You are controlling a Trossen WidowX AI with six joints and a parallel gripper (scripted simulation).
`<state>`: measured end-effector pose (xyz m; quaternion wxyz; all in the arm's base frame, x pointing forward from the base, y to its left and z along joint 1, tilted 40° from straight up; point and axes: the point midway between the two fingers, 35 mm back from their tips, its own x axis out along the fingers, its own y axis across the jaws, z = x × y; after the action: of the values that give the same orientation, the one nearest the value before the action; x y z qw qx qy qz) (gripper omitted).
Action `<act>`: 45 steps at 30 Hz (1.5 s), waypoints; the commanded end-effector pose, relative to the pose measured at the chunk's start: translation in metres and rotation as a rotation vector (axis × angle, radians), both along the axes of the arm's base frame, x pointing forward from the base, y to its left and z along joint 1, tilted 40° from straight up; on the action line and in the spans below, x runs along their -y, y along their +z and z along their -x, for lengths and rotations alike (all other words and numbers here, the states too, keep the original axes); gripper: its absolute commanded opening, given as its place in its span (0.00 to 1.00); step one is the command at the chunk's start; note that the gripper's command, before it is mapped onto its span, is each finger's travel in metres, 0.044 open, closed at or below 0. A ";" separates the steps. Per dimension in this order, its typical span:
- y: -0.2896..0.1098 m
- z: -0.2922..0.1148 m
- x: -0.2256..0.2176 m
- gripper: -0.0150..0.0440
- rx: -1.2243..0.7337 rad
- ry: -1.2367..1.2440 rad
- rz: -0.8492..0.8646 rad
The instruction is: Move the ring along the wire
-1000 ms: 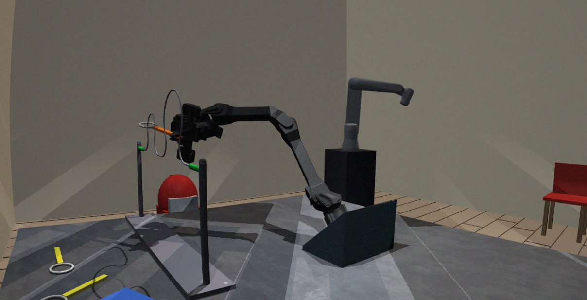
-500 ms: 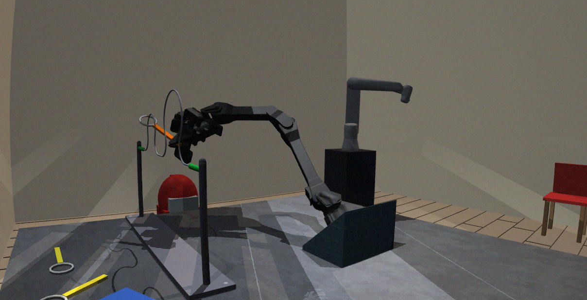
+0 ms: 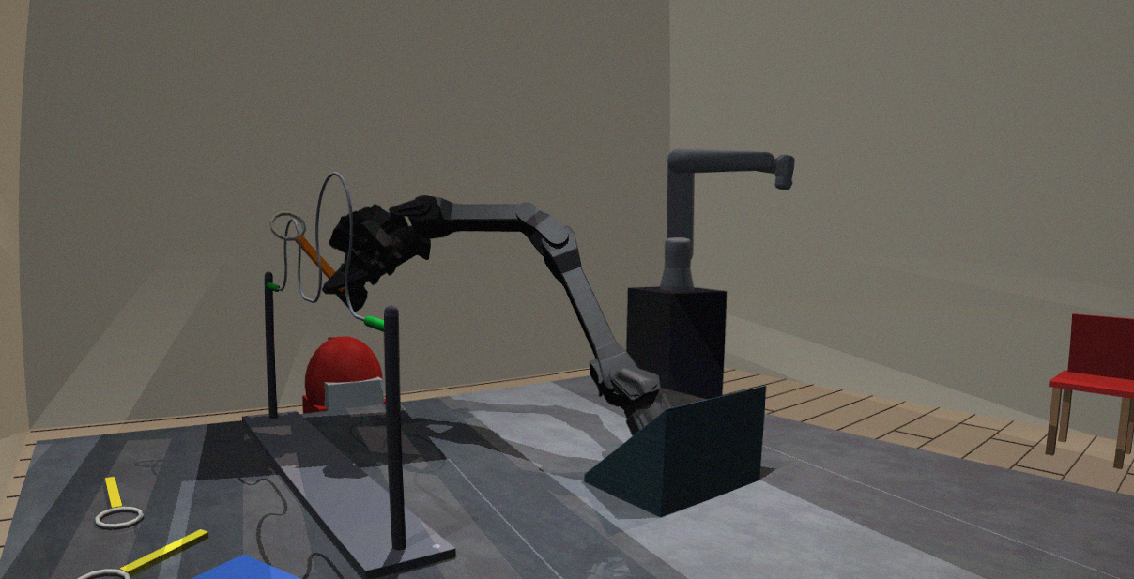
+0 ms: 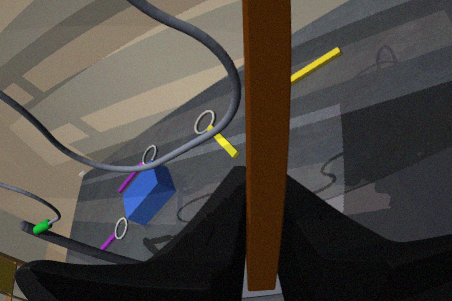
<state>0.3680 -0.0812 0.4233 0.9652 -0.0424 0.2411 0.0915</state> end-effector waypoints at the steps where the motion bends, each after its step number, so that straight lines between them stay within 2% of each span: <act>1: 0.000 -0.001 0.006 0.00 0.016 -0.002 0.099; 45: 0.030 -0.009 0.051 0.00 0.187 -0.020 0.984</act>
<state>0.3769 -0.1296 0.4505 0.8669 -0.4656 0.1745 -0.0356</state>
